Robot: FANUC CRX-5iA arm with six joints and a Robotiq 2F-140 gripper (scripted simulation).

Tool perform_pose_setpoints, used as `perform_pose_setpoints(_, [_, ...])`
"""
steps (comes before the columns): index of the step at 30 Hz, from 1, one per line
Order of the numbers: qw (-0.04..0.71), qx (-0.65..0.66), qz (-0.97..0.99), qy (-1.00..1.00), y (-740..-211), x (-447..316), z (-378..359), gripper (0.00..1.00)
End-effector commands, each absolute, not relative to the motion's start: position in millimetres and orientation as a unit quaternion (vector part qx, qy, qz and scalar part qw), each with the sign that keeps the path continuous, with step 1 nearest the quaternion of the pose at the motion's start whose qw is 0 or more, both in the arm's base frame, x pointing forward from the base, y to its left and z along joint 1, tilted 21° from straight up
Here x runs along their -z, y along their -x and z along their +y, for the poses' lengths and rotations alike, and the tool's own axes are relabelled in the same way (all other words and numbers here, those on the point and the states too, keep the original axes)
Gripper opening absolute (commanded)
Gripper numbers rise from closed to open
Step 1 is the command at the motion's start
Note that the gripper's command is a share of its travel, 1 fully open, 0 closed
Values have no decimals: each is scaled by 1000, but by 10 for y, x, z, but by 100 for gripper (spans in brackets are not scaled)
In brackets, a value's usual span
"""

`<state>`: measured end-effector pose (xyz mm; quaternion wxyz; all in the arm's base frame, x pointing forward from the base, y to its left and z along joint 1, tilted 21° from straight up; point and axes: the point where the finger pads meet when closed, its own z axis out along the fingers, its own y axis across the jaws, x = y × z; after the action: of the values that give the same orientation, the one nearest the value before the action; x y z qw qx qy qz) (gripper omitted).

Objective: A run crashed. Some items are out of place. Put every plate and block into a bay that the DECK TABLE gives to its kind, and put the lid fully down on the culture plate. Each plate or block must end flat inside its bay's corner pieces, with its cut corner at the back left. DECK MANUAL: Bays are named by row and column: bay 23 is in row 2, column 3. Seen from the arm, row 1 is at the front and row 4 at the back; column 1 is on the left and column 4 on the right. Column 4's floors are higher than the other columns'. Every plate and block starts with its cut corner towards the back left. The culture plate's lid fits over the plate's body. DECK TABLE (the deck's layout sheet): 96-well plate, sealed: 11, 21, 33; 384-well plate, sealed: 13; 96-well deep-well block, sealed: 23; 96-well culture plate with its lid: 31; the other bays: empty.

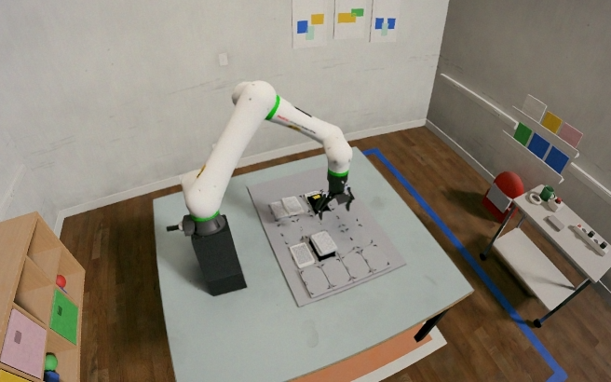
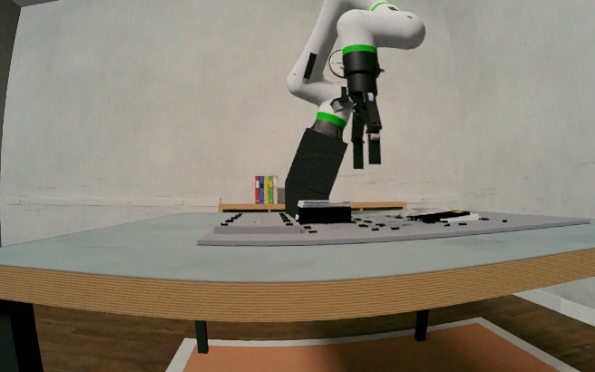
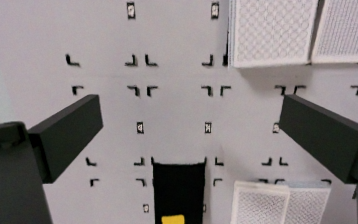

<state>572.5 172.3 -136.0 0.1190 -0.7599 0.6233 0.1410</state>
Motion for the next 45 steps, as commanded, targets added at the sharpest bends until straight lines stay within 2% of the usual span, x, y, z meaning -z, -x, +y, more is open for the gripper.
perform_pose_setpoints(1, [120, -140, 623, 760, -5762, 1403, 1590, 100])
perform_pose_setpoints(34, [120, -140, 623, 760, -5975, 1824, 529, 100])
perform_pose_setpoints(45, [120, -140, 623, 760, -5975, 1824, 529, 100])
